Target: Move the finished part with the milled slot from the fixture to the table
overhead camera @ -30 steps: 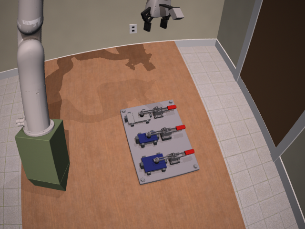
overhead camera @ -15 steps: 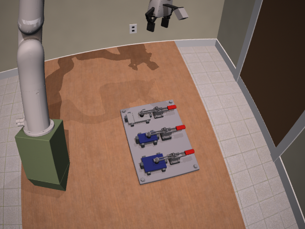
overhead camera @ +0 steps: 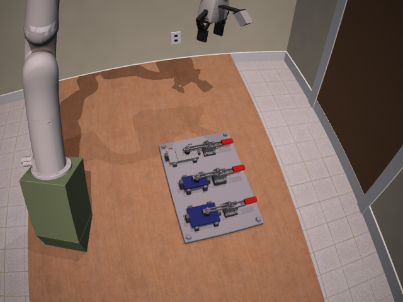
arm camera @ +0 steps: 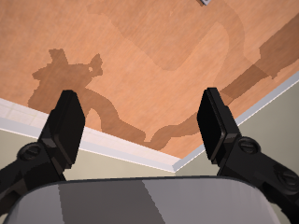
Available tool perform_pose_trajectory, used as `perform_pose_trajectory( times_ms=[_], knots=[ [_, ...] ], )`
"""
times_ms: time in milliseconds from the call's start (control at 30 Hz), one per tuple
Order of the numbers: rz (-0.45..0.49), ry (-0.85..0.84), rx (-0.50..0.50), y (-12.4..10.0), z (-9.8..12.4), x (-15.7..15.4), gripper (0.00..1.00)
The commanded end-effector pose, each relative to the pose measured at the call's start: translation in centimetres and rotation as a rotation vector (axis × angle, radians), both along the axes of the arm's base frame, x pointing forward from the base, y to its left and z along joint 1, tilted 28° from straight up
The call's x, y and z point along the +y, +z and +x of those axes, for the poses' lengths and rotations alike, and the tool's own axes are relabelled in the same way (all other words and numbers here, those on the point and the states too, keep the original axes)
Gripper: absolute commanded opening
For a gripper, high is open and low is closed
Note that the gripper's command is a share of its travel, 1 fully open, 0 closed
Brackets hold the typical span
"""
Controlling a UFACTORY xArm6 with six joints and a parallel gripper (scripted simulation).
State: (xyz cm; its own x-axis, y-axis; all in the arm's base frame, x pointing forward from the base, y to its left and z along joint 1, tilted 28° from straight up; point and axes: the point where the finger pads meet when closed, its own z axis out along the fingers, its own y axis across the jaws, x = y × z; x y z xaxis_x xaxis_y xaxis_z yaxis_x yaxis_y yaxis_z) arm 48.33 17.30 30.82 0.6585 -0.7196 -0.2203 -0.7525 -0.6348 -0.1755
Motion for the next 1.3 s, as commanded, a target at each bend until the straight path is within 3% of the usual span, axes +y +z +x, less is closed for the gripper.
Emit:
perform_pose_trajectory(
  times_ms=[0,400,467,967,1033,1267],
  knots=[
    [0.016,0.096,-0.04,0.4,0.8,-0.4,1.0],
    [0.016,0.096,-0.04,0.4,0.8,-0.4,1.0],
    [0.034,0.231,-0.095,0.6,1.8,-0.8,1.0],
    [0.034,0.231,-0.095,0.6,1.8,-0.8,1.0],
    [0.049,0.367,-0.153,0.8,2.8,-1.3,1.0],
    [0.049,0.367,-0.153,0.8,2.8,-1.3,1.0]
  ],
)
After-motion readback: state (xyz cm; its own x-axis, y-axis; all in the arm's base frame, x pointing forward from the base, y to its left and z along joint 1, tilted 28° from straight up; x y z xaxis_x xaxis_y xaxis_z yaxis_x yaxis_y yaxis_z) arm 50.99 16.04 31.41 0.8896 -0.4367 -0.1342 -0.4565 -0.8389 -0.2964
